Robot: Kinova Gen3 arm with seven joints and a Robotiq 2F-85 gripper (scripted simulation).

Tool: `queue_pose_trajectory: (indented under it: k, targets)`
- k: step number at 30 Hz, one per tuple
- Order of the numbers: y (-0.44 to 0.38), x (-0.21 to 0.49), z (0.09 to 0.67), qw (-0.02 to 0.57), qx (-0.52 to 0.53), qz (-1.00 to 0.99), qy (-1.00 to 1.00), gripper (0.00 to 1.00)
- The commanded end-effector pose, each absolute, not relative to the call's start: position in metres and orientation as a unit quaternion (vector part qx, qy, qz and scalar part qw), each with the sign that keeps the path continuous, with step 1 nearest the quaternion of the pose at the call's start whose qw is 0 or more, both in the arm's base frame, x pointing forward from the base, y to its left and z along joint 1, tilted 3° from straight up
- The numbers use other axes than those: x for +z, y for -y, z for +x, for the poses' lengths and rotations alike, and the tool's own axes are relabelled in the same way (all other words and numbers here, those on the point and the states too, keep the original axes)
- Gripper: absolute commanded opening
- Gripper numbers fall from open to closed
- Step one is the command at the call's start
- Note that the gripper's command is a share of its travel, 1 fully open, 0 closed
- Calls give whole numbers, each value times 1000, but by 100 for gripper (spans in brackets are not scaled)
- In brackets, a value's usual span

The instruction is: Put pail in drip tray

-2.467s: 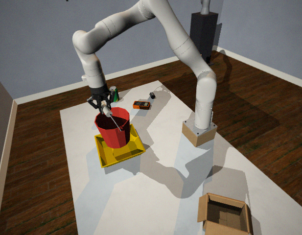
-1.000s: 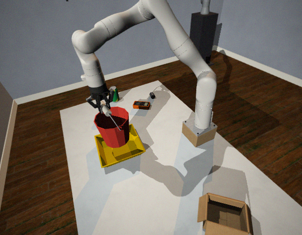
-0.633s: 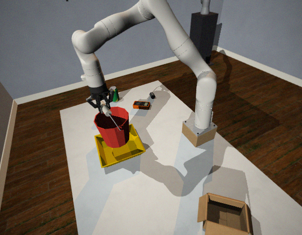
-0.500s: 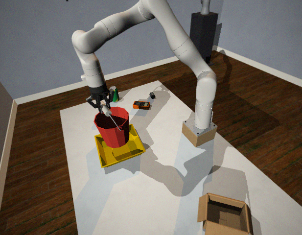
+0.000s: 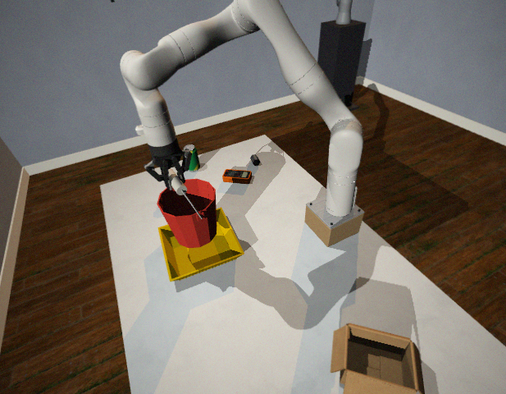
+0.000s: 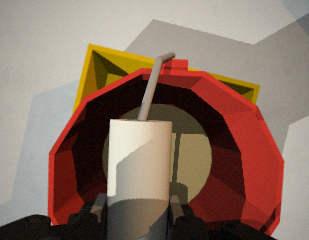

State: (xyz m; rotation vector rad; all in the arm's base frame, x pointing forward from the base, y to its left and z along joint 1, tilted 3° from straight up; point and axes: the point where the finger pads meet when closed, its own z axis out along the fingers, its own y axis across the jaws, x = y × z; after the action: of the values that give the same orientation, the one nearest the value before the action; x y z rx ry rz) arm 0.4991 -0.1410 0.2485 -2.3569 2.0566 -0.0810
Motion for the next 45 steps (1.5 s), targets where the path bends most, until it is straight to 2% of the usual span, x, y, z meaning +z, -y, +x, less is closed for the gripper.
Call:
queue_pose_trajectory:
  k: [1, 45]
  targets:
    - [141, 250, 499, 7, -27, -753, -657, 10]
    - [141, 235, 500, 7, -27, -753, -657, 10]
